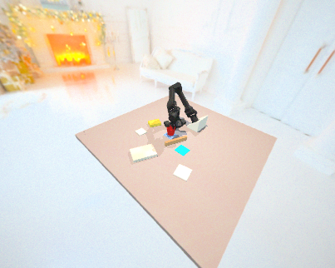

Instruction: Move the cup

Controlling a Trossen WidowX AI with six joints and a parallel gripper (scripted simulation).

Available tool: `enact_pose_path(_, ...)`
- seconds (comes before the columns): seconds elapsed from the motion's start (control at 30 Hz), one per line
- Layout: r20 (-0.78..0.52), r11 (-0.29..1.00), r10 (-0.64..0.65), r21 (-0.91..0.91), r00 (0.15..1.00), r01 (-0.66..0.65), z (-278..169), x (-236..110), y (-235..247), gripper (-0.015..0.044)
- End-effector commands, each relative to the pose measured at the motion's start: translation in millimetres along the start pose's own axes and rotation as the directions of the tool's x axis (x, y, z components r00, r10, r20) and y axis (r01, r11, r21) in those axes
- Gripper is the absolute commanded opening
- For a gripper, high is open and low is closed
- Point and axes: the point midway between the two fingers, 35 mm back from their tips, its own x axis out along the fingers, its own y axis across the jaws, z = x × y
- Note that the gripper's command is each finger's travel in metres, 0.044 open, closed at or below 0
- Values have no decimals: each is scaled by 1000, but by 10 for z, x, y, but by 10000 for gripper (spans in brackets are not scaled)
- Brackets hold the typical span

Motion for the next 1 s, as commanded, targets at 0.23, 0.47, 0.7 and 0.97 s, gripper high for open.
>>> enact_pose_path(0.23,6,1000,-2,1,1000,2,24,-343,-13,0)
enact_pose_path(0.47,4,1000,-3,0,1000,3,20,-533,-13,0)
enact_pose_path(0.7,3,1000,-6,-2,1000,6,19,-520,-21,0)
enact_pose_path(0.97,3,1000,-6,-2,1000,6,19,-520,-21,0)
